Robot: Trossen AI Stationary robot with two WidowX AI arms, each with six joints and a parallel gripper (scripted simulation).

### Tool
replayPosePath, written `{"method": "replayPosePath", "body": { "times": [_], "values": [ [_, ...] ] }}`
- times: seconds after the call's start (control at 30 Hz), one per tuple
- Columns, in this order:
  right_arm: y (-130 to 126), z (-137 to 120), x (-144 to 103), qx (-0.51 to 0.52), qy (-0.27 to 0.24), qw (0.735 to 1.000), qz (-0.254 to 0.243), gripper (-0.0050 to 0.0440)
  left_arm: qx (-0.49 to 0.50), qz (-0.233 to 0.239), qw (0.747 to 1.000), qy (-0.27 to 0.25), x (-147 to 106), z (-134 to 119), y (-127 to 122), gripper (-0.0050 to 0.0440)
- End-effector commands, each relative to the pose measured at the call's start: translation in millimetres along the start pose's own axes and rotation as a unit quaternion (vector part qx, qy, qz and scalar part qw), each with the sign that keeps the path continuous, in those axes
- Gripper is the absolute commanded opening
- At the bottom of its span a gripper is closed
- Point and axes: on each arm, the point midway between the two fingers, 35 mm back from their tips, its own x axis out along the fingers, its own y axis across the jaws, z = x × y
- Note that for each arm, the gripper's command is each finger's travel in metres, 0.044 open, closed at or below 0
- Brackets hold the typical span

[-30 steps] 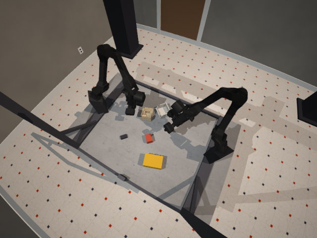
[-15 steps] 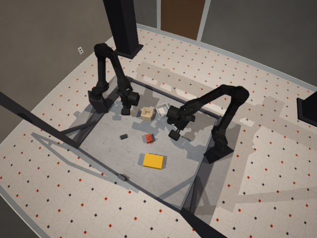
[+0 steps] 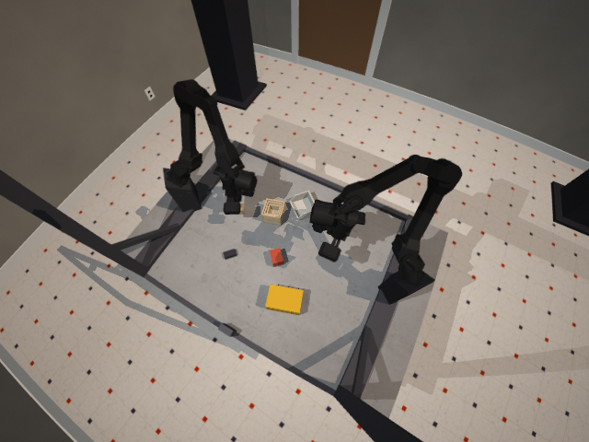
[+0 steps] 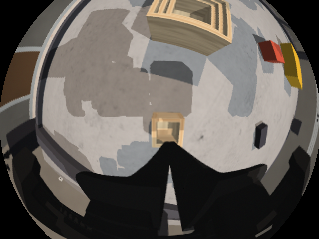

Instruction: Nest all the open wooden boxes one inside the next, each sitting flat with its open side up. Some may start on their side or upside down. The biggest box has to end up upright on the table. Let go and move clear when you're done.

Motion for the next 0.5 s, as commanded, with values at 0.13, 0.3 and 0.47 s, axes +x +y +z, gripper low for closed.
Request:
{"method": "replayPosePath", "body": {
  "times": [0.13,0.3,0.47],
  "values": [
    [-0.6,2.6,-1.9,0.002,-0.003,1.000,0.000,0.0400,0.003,-0.001,1.000,0.005,18.8,-2.2,-0.5,-0.0050],
    [-0.6,2.6,-1.9,0.002,-0.003,1.000,0.000,0.0400,0.003,0.000,1.000,0.005,36.6,-3.1,0.3,-0.0050],
    [-0.6,2.6,-1.9,0.002,-0.003,1.000,0.000,0.0400,0.003,0.000,1.000,0.005,41.2,-2.9,0.2,-0.0050]
  ]
}}
